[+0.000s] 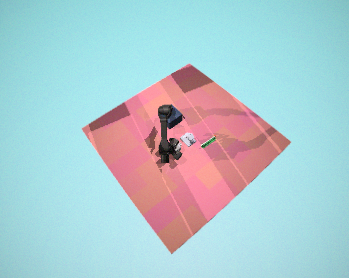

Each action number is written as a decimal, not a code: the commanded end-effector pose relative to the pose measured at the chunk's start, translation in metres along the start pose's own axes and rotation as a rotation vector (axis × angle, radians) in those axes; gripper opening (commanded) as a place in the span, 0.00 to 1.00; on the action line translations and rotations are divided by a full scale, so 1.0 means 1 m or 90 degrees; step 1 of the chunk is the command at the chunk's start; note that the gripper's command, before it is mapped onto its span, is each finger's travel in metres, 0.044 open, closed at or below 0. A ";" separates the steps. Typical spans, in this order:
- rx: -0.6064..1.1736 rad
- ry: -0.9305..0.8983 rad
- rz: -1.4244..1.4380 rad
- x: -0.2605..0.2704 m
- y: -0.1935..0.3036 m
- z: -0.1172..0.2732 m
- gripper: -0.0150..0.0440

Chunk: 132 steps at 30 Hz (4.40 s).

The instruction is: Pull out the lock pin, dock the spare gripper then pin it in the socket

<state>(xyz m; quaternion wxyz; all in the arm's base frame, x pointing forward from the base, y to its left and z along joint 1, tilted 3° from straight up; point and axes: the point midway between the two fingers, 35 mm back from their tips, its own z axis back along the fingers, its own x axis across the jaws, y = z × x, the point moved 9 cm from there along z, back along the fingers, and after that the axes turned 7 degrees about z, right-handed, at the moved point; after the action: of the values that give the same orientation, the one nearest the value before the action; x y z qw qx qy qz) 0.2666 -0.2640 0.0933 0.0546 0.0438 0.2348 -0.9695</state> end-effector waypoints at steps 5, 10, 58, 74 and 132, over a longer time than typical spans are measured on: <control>0.007 0.005 0.004 -0.002 -0.032 0.052 0.25; 0.007 0.005 0.004 -0.001 -0.039 0.061 0.25; 0.245 -0.326 -0.242 -0.036 -0.151 -0.026 0.25; 0.434 -0.365 -0.312 -0.031 -0.196 -0.051 0.25; 1.013 0.168 -0.256 0.038 -0.317 -0.103 0.25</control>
<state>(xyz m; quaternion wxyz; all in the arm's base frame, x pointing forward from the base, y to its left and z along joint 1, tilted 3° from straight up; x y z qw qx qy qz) 0.1996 0.0569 0.1376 -0.1973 0.1043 -0.5087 -0.8315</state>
